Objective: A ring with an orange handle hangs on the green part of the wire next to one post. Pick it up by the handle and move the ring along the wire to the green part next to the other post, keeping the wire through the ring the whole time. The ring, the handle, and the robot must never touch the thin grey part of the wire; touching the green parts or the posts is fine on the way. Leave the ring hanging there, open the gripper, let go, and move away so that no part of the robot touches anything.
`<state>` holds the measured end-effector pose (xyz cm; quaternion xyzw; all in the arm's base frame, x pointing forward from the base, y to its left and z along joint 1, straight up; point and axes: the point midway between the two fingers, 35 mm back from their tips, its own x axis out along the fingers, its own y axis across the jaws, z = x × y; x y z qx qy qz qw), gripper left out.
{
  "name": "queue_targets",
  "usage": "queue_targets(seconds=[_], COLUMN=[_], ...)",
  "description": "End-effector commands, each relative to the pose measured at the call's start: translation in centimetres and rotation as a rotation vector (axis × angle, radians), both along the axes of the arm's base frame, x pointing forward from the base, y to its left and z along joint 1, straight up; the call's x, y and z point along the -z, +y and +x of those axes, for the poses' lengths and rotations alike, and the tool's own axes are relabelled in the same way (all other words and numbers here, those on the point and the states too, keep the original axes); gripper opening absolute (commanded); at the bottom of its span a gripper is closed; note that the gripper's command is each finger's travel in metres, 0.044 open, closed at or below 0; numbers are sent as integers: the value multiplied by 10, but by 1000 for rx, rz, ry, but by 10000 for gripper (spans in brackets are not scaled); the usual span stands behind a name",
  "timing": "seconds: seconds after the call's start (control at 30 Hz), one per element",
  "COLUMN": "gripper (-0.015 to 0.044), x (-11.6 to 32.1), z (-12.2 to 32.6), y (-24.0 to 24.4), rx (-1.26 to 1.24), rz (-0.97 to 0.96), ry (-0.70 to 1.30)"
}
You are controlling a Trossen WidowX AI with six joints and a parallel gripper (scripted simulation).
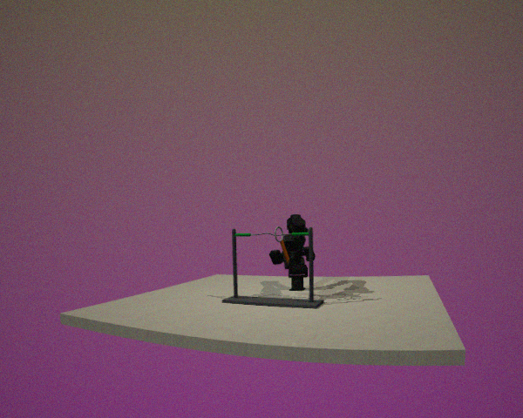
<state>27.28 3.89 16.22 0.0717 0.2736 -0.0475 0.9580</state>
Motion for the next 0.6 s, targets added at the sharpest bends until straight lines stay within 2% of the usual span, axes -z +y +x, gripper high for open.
queue_targets(seconds=[0.0, 0.57], gripper=[-150, -150], x=[4, 2], z=[2, 5], y=[9, 21], rx=[29, -31], rz=[27, 7], ry=[-1, -19])
